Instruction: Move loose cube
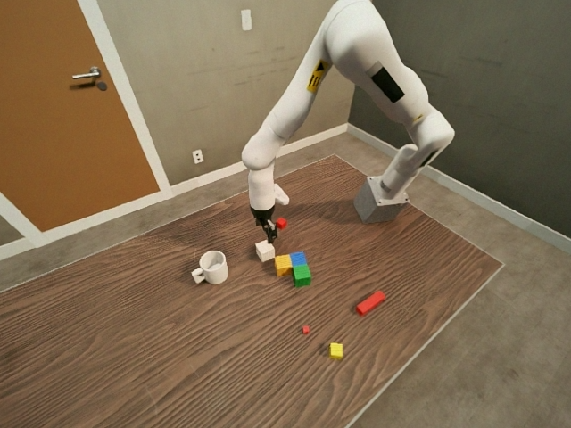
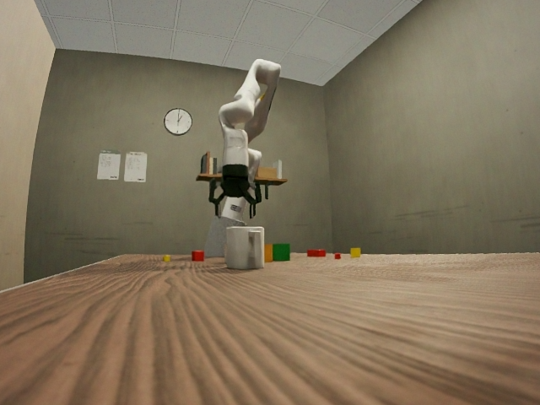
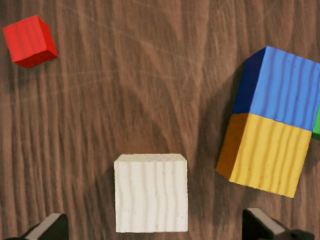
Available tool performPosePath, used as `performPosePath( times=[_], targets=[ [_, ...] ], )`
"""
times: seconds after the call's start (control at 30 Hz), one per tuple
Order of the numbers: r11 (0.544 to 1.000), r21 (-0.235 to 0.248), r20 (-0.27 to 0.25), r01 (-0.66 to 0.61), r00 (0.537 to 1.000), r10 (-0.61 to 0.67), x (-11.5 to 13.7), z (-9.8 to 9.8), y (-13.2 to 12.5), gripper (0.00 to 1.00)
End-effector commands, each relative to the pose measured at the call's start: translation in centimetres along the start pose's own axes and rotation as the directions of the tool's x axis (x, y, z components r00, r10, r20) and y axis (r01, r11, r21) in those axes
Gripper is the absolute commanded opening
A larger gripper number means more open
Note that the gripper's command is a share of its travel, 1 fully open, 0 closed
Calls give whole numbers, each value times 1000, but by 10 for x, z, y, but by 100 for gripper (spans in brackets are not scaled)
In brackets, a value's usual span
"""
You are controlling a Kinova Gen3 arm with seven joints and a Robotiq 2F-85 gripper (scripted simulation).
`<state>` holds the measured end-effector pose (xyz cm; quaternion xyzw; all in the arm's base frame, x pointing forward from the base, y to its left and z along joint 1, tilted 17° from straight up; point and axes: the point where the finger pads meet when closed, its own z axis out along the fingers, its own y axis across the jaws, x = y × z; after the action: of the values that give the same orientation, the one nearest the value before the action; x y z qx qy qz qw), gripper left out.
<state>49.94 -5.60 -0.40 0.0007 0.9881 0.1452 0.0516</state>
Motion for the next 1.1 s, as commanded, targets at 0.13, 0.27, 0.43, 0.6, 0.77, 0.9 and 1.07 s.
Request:
performPosePath(
  times=[0.13, 0.27, 0.43, 0.6, 0.77, 0.9, 1.07],
  targets=[
    [1000, 1, -3, -3, 1000, 3, 0, -1, -1, 100],
    [1000, 1, -4, -6, 1000, 6, 0, -1, -1, 100],
    [999, 0, -5, -35, 999, 35, 1, 0, -1, 100],
    [997, 0, -7, -73, 997, 73, 1, 0, -1, 100],
    [982, 2, -13, -191, 982, 191, 3, 1, -1, 100],
    [952, 4, -17, -305, 952, 305, 5, 2, -1, 100],
    [898, 7, -21, -439, 898, 439, 7, 3, -1, 100]
  ],
)
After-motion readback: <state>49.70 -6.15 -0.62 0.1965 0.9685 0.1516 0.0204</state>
